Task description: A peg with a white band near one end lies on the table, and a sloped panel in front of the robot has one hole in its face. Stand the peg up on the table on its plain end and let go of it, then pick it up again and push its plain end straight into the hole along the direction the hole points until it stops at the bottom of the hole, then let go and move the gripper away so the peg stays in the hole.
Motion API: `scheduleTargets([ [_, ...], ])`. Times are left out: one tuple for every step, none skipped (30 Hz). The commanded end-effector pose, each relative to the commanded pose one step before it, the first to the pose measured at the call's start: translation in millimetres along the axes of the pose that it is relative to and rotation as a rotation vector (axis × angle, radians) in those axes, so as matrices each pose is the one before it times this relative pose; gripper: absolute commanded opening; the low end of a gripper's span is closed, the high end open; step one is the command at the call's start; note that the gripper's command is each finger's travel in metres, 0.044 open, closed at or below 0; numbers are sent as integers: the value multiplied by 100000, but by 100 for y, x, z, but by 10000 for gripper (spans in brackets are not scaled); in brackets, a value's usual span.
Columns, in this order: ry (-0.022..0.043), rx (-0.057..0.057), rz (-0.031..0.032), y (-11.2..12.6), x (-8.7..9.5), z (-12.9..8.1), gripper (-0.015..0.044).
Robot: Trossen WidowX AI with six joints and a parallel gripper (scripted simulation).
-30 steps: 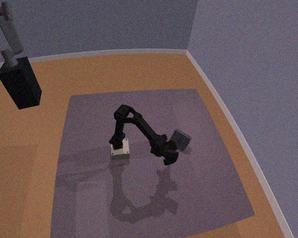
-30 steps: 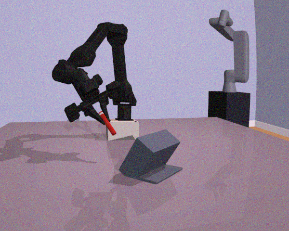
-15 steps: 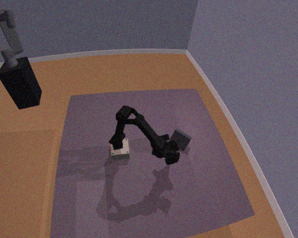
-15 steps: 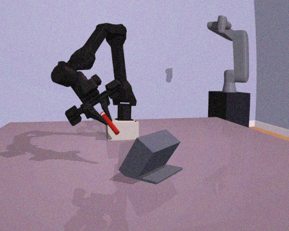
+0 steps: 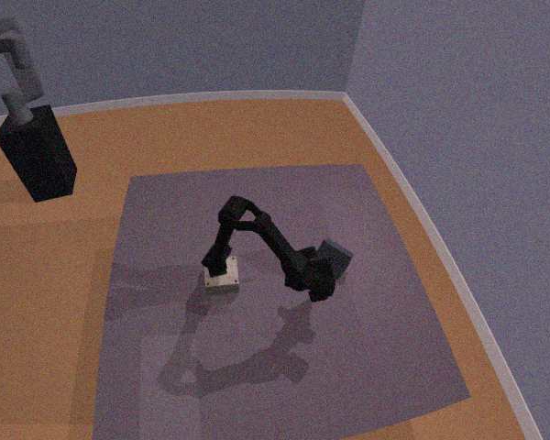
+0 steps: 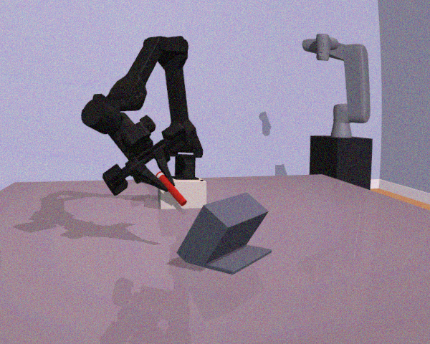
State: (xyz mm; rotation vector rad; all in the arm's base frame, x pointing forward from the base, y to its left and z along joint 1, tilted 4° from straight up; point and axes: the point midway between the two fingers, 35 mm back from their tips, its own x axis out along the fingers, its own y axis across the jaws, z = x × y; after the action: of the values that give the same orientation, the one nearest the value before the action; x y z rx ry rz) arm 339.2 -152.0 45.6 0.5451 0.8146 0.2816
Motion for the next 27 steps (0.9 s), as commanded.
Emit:
scheduleTargets([
  [-780,1000,1706,261,667,115,0],
  [-210,134,271,27,154,37,0],
  [-207,135,275,28,154,36,0],
  [-205,135,278,28,153,34,0],
  [-203,135,282,28,153,32,0],
  [-200,136,286,28,153,30,0],
  [-197,136,289,29,153,29,0],
  [-195,136,293,29,153,27,0],
  [-192,136,296,29,152,25,0],
  [-189,137,300,29,152,23,0],
  [-187,137,303,28,152,21,0],
  [-184,137,306,28,152,19,0],
  [-181,137,310,27,151,17,0],
  [-178,138,313,26,151,15,0],
  [-175,138,316,25,151,12,0],
  [-173,138,319,24,150,10,0],
  [-170,138,321,22,150,7,0],
  [-18,-38,46,3,21,1,0],
  [-38,-79,97,5,45,2,0],
  [-62,-129,159,7,73,5,0],
  [-69,-144,178,8,81,5,0],
  [-81,-170,210,5,96,6,0],
  [-88,-187,232,0,106,3,0],
  [-61,-131,162,-6,75,-6,0],
  [-5,-5,3,-4,21,0,0],
  [-7,-8,4,-7,40,0,0],
  [-11,-12,7,-10,67,0,0],
])
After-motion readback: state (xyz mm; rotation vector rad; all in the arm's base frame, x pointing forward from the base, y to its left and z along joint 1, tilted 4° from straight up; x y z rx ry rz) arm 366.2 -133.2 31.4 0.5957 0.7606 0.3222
